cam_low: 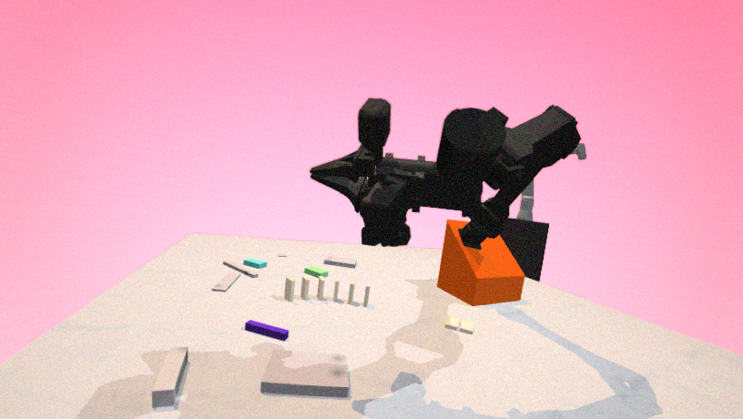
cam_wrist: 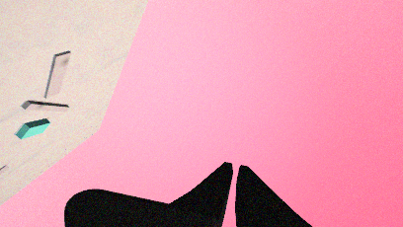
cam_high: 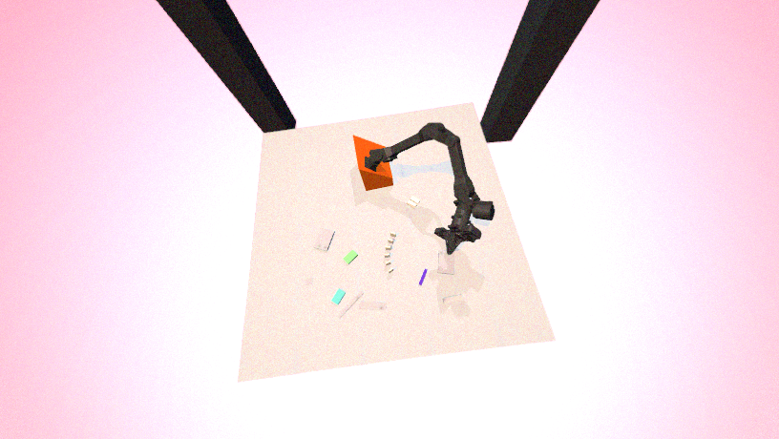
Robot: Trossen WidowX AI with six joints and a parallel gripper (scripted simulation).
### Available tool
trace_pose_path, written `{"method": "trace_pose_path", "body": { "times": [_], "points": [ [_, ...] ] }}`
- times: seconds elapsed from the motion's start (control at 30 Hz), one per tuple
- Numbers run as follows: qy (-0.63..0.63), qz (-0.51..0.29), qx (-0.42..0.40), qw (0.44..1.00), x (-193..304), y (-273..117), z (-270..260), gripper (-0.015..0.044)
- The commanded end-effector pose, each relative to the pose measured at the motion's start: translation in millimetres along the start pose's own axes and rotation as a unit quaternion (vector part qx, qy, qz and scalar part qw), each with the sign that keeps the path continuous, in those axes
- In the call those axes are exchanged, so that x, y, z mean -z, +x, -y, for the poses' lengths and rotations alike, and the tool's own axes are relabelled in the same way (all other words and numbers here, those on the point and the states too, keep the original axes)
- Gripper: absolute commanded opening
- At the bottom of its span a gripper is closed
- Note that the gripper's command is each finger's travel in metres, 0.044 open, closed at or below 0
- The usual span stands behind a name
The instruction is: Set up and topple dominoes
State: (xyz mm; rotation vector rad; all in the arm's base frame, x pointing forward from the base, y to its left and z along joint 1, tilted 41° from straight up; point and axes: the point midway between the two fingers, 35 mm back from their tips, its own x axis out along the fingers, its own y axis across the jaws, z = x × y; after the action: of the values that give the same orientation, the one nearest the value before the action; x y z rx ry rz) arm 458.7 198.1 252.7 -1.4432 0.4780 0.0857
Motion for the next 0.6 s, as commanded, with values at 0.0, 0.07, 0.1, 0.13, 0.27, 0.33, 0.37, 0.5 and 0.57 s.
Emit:
{"method": "trace_pose_path", "body": {
  "times": [0.0, 0.07, 0.1, 0.13, 0.27, 0.33, 0.37, 0.5, 0.57],
  "points": [
    [0.226, 0.079, -0.154, 0.959, 10.7, -42.8, -63.0, 0.0000],
    [0.257, 0.083, -0.178, 0.946, 12.8, -49.7, -71.5, 0.0000],
    [0.272, 0.084, -0.190, 0.940, 14.0, -53.3, -75.9, 0.0000],
    [0.288, 0.084, -0.203, 0.932, 15.3, -57.1, -80.4, 0.0000],
    [0.352, 0.080, -0.257, 0.897, 21.1, -73.4, -99.6, 0.0000],
    [0.383, 0.074, -0.284, 0.876, 24.5, -82.3, -109.7, 0.0000],
    [0.399, 0.070, -0.299, 0.864, 26.3, -86.9, -114.9, 0.0000],
    [0.460, 0.047, -0.356, 0.812, 34.4, -106.5, -136.2, 0.0000],
    [0.489, 0.031, -0.384, 0.783, 39.0, -116.9, -147.1, 0.0000]
  ]
}}
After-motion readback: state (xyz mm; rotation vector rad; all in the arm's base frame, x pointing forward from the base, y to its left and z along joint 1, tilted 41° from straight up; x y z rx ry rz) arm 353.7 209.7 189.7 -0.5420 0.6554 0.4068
